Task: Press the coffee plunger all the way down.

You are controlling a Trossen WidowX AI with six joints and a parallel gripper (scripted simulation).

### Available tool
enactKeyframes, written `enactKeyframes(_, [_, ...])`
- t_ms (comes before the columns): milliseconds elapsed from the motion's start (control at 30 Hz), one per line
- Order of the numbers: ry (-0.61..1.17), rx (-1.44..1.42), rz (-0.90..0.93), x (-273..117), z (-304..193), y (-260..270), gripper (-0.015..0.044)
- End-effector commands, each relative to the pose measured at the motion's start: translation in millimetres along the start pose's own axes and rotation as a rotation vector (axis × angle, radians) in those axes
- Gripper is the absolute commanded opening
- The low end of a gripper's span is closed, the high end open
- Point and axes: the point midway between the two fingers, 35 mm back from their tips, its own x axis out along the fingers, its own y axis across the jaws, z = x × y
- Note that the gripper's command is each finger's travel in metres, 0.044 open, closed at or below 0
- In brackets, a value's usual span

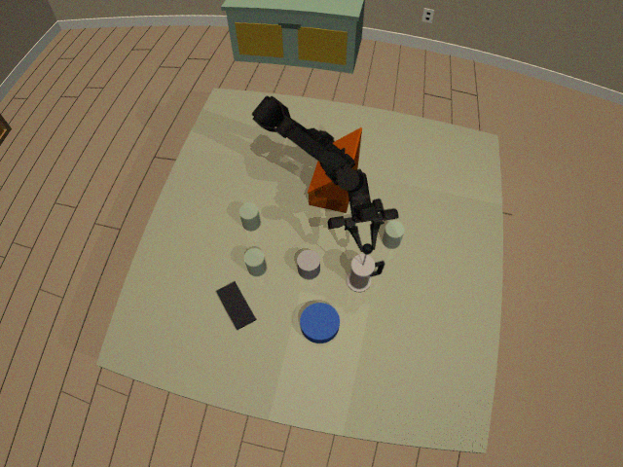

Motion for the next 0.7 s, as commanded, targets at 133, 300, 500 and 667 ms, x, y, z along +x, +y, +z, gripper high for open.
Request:
enactKeyframes(133, [0.049, -0.019, 0.007, 13.2, -30.2, 1.9, 0.0120])
enactKeyframes(300, [0.049, -0.020, 0.007, 18.1, -37.0, 1.7, 0.0120])
enactKeyframes(500, [0.049, -0.020, 0.006, 24.0, -45.1, 1.4, 0.0120])
enactKeyframes(667, [0.049, -0.020, 0.006, 28.9, -51.8, 1.0, 0.0120])
